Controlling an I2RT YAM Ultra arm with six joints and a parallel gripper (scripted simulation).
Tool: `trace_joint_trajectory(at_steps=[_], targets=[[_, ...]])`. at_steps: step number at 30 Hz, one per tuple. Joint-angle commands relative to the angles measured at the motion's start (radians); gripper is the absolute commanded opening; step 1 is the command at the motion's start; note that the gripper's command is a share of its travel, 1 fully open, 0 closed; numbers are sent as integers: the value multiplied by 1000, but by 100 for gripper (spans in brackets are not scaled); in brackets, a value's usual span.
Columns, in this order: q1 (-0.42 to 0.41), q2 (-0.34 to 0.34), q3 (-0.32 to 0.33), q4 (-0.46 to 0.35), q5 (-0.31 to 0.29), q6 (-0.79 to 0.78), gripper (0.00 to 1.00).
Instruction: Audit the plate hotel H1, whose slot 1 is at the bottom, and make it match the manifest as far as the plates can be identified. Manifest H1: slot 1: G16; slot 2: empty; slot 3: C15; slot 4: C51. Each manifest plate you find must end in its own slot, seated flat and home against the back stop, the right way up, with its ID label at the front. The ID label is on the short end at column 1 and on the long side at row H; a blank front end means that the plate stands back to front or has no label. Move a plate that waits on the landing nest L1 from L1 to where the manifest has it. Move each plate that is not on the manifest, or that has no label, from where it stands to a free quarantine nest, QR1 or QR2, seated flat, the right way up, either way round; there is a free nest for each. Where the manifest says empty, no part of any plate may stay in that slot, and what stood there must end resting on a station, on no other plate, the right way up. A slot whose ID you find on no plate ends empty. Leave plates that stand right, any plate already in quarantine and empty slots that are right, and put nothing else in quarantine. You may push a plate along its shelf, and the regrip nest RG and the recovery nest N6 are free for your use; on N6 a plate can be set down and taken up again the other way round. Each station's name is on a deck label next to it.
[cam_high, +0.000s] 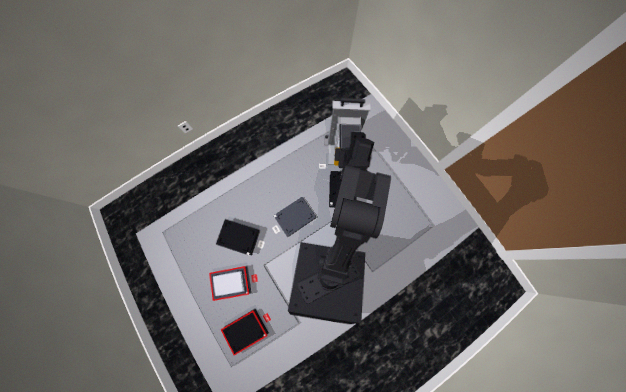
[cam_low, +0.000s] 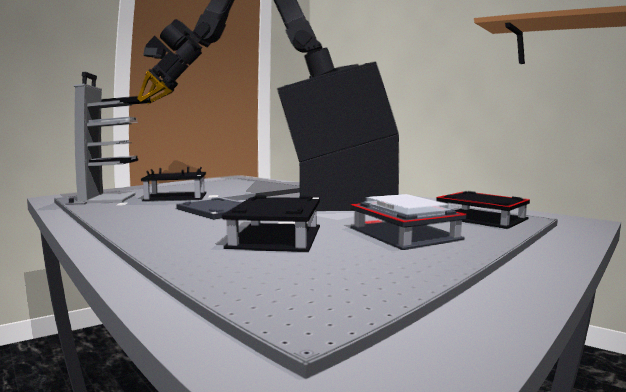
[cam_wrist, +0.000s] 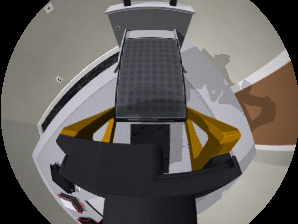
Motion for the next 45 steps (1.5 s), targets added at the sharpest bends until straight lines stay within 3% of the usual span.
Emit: trace_joint_trajectory(at_steps=[1,45], targets=[[-3,-20,-12,7,-6,-2,86],[-46,-154,-220,75,-44,-24,86]])
